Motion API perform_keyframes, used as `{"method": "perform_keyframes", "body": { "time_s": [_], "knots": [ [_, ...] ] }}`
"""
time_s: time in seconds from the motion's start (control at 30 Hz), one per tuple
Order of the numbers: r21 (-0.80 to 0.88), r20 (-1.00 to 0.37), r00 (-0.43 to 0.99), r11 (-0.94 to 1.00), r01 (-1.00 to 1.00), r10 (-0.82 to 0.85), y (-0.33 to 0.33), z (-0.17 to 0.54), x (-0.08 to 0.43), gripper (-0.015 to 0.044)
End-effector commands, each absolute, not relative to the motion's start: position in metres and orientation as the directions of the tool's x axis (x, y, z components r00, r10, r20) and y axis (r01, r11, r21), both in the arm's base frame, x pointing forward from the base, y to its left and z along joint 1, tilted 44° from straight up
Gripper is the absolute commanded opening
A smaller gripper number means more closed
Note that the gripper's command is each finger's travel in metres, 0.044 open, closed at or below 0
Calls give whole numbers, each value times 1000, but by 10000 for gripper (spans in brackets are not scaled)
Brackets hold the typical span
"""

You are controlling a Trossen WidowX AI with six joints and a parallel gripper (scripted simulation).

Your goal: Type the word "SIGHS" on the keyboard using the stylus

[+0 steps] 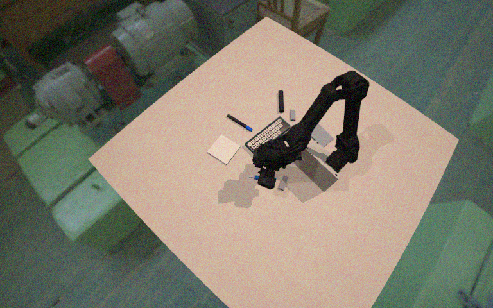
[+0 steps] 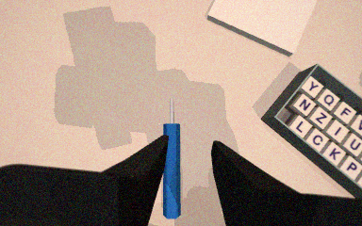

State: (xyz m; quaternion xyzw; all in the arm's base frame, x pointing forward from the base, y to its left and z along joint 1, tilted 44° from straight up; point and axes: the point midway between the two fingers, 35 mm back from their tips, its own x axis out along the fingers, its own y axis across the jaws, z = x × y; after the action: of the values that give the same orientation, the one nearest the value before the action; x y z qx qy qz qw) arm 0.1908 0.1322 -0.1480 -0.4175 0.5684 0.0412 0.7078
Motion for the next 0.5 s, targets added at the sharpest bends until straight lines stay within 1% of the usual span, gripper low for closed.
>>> {"method": "perform_keyframes", "body": {
  "time_s": [0.0,0.47],
  "knots": [
    [-522,-853,382,574,-630,-355,133,-157,172,150],
    [-522,-853,383,574,-630,-356,128,-160,171,150]
  ]
}}
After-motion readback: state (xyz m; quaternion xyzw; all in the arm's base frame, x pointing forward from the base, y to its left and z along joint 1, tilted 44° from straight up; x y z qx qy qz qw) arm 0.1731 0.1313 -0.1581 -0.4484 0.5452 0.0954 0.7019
